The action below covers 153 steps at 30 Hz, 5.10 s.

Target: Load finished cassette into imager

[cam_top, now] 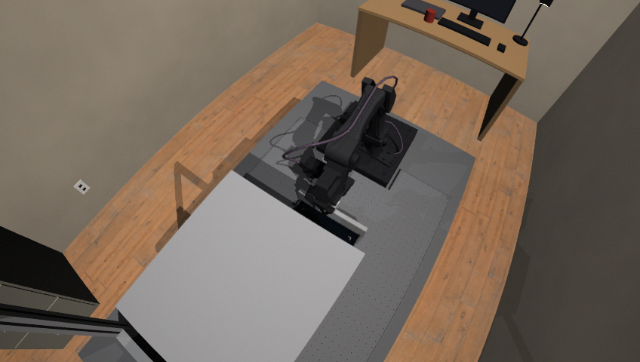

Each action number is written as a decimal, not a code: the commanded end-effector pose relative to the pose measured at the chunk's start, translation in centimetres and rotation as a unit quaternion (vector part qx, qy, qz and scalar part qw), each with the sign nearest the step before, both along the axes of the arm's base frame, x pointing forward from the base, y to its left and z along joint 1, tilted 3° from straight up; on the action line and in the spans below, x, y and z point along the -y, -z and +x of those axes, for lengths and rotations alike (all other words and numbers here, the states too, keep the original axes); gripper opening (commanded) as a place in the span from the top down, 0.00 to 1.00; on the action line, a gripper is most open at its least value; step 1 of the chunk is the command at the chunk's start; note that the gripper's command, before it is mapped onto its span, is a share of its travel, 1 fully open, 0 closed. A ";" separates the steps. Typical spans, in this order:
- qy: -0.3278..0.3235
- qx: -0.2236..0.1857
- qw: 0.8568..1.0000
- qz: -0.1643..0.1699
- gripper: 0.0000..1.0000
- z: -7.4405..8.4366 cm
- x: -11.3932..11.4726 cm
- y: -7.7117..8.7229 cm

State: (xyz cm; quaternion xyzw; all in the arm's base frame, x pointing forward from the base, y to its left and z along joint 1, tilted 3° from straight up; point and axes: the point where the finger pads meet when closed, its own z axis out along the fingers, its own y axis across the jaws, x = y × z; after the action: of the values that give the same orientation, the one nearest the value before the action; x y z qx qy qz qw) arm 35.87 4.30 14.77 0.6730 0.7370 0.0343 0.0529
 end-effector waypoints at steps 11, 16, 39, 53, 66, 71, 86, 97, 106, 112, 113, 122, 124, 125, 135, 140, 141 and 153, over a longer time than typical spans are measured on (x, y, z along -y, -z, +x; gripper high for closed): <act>0.001 0.004 1.000 -0.006 0.00 -2.0 0.2 -1.5; 0.000 0.015 1.000 -0.004 0.00 -1.5 0.1 -2.1; 0.000 0.015 1.000 -0.004 0.00 -1.5 0.1 -2.1; 0.000 0.015 1.000 -0.004 0.00 -1.5 0.1 -2.1; -0.181 -0.010 0.983 -0.014 0.65 -7.2 1.1 -2.9; -0.262 -0.015 0.965 -0.021 0.65 -9.6 1.4 -3.6; -0.463 -0.026 0.885 -0.040 0.65 -8.5 1.2 -3.8; -0.593 -0.037 0.802 -0.057 0.65 -8.5 1.1 -3.8; -0.705 -0.047 0.704 -0.069 0.65 -8.5 1.2 -3.8; -0.704 -0.032 0.705 -0.078 0.65 -8.8 1.3 -4.7; -0.704 -0.033 0.705 -0.077 0.65 -8.8 1.3 -4.7; -0.704 -0.031 0.705 -0.078 0.65 -8.7 1.3 -4.7; -0.704 -0.031 0.705 -0.078 0.65 -8.7 1.3 -4.7; -0.704 -0.031 0.705 -0.078 0.65 -8.7 1.3 -4.7; -0.703 -0.031 0.706 -0.078 0.65 -8.7 1.3 -4.7; -0.703 -0.031 0.706 -0.078 0.65 -8.7 1.3 -4.7; -0.703 -0.031 0.706 -0.078 0.65 -8.7 1.3 -4.7; -0.694 0.061 0.700 -0.158 0.65 -7.6 1.0 1.1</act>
State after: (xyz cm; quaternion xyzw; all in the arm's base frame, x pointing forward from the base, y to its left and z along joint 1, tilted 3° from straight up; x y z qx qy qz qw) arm 25.15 3.01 13.73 -0.0470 0.9960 -0.0138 0.0752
